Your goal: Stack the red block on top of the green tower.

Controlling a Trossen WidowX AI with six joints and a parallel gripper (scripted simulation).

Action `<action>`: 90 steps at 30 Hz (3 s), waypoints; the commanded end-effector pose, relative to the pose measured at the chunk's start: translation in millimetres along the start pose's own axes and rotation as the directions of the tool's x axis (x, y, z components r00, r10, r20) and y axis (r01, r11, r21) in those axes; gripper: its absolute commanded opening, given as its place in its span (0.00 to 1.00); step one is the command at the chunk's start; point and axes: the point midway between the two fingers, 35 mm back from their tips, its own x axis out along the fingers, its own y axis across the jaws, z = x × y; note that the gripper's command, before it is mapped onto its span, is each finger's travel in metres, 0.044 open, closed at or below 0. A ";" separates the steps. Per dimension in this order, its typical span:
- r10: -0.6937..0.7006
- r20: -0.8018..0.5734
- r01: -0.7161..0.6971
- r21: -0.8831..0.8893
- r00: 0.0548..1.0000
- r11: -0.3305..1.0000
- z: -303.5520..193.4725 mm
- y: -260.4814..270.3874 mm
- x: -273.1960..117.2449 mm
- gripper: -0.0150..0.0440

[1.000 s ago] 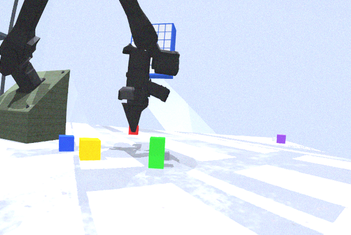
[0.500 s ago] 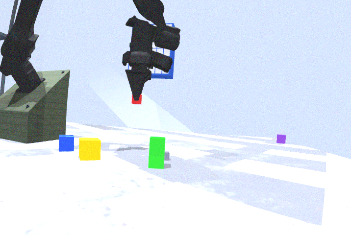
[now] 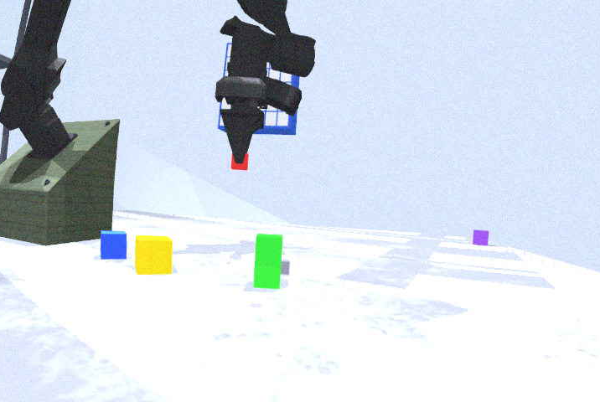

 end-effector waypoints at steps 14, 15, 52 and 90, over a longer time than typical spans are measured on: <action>-0.003 0.007 0.003 0.011 1.000 1.000 41.7 -132.4 -3.2 0.25; -0.006 0.005 0.006 0.010 1.000 1.000 42.4 -141.3 -3.1 0.25; -0.022 -0.005 0.022 0.007 1.000 1.000 40.6 -184.8 69.5 0.25; -0.019 -0.003 0.019 0.010 1.000 1.000 40.8 -184.5 69.8 0.74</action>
